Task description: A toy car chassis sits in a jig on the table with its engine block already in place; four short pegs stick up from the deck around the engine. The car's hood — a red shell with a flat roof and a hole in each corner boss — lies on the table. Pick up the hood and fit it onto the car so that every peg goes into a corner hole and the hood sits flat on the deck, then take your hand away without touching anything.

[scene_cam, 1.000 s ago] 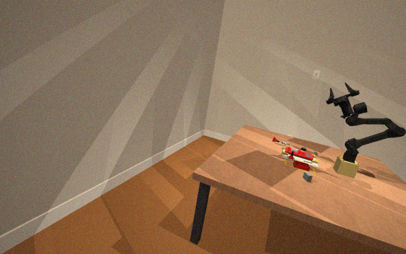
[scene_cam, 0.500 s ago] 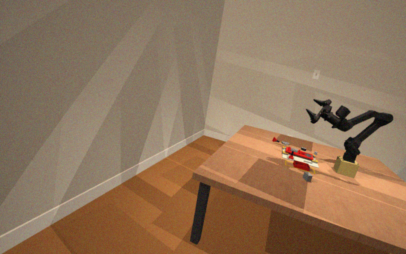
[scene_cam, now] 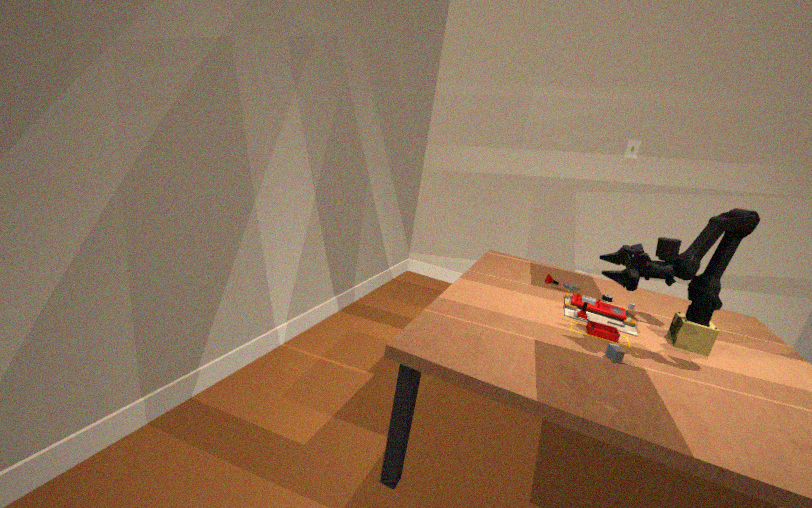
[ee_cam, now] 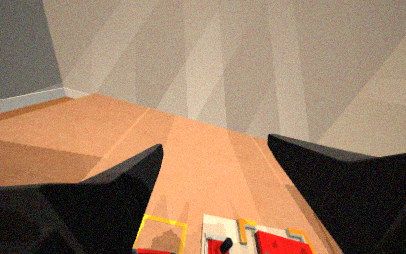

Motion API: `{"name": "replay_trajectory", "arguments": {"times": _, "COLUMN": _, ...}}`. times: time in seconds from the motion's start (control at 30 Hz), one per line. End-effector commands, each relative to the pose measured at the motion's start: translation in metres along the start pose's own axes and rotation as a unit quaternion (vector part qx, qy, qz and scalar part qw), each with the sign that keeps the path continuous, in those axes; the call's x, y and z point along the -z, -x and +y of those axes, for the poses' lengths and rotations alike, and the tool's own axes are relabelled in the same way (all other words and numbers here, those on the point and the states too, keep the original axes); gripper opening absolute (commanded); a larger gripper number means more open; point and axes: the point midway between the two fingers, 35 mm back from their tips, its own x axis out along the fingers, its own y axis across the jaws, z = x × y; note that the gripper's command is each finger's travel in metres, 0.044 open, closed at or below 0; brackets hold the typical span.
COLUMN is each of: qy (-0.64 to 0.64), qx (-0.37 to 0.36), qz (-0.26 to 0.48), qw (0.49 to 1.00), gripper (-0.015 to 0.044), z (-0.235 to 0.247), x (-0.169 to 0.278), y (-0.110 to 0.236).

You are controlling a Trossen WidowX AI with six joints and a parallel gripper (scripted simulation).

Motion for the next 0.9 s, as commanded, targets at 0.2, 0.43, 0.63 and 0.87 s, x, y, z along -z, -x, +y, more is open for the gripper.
{"name": "replay_trajectory", "arguments": {"times": 0.2, "qy": -0.157, "qx": -0.038, "qz": 0.187, "qw": 0.969, "gripper": 0.0440, "z": 0.078, "x": 0.113, "y": 0.041}}
{"name": "replay_trajectory", "arguments": {"times": 0.43, "qy": -0.160, "qx": -0.037, "qz": 0.191, "qw": 0.968, "gripper": 0.0440, "z": 0.079, "x": 0.115, "y": 0.043}}
{"name": "replay_trajectory", "arguments": {"times": 0.63, "qy": -0.160, "qx": -0.037, "qz": 0.191, "qw": 0.968, "gripper": 0.0440, "z": 0.080, "x": 0.117, "y": 0.042}}
{"name": "replay_trajectory", "arguments": {"times": 0.87, "qy": -0.161, "qx": -0.037, "qz": 0.190, "qw": 0.968, "gripper": 0.0440, "z": 0.083, "x": 0.122, "y": 0.039}}
